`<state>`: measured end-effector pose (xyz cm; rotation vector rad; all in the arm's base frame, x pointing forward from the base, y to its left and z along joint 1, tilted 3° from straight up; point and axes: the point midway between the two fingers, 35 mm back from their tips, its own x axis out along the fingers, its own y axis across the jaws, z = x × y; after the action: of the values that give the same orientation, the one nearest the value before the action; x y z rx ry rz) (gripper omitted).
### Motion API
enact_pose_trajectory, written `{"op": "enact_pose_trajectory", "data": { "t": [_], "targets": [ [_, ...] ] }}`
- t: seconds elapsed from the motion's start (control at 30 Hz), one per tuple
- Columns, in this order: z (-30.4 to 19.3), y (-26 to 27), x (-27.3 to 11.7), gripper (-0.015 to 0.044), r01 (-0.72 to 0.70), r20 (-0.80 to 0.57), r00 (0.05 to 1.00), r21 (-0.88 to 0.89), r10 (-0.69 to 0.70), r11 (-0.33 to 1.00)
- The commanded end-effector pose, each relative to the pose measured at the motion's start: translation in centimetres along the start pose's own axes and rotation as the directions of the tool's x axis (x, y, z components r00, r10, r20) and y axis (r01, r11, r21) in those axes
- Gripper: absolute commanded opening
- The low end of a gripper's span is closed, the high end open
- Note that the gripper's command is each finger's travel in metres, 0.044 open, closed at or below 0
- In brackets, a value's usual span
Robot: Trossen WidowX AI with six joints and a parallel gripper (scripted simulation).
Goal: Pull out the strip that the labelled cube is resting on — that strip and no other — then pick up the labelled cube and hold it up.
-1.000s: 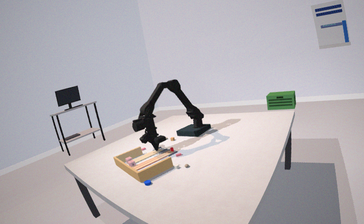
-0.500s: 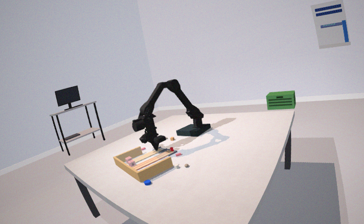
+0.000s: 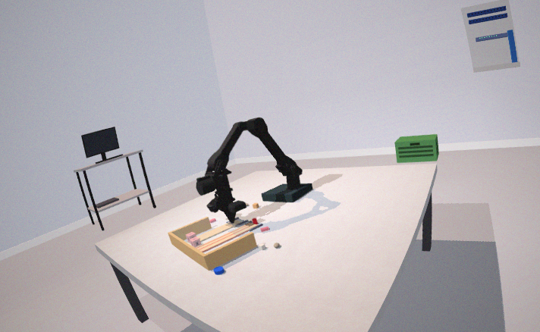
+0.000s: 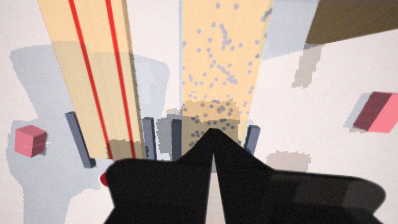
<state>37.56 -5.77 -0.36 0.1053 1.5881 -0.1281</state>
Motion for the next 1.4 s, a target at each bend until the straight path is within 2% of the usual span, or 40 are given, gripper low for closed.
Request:
{"op": "enact_pose_trajectory", "data": {
  "t": [0.0, 0.63, 1.37],
  "targets": [
    [0.1, 0.0, 0.1, 0.0, 0.001, 0.002, 1.0, 0.002, -0.001, 1.0],
    [0.0, 0.0, 0.3, 0.0, 0.001, 0.002, 1.0, 0.002, -0.001, 1.0],
    [-3.4, 0.0, 0.4, 0.0, 0.001, -0.001, 1.0, 0.002, -0.001, 1.0]
  ]
}}
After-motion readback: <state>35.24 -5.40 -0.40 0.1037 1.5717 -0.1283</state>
